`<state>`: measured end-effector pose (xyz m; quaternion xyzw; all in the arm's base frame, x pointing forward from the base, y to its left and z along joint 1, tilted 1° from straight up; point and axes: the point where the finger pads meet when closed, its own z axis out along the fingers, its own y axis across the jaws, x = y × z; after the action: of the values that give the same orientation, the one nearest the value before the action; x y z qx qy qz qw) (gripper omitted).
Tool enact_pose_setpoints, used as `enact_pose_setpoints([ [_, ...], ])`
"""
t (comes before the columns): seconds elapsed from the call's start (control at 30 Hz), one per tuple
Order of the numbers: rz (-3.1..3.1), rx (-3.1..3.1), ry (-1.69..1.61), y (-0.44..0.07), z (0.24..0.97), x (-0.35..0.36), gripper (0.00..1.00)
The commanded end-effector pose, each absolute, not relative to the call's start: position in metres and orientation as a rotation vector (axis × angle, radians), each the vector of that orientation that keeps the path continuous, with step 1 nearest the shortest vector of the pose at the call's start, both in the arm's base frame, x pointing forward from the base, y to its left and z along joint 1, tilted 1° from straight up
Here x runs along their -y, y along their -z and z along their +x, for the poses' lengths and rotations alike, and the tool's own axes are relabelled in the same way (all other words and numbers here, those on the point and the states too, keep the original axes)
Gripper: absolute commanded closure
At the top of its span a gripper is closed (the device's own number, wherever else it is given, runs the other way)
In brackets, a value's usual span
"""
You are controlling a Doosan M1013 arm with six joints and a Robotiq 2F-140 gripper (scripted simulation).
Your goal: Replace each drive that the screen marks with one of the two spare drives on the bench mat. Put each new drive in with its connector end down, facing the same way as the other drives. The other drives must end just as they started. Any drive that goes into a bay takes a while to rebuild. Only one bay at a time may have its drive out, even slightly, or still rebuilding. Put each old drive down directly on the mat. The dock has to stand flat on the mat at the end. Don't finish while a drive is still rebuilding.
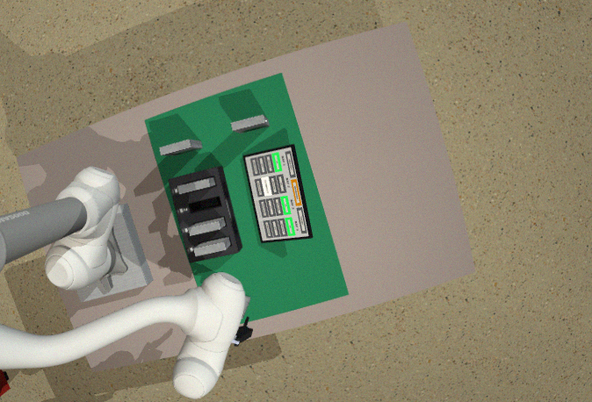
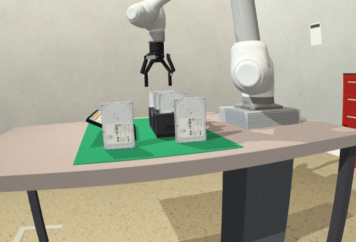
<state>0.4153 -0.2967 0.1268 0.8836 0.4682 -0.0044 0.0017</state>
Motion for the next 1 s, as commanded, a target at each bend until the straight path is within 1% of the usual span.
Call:
enact_pose_setpoints([
  [0.0,2.772,-1.469,0.013,-0.1247,0.4157,0.2969,0.11],
  [0.97,2.772,-1.469,0.013,-0.1215,0.4157,0.2969,0.11],
])
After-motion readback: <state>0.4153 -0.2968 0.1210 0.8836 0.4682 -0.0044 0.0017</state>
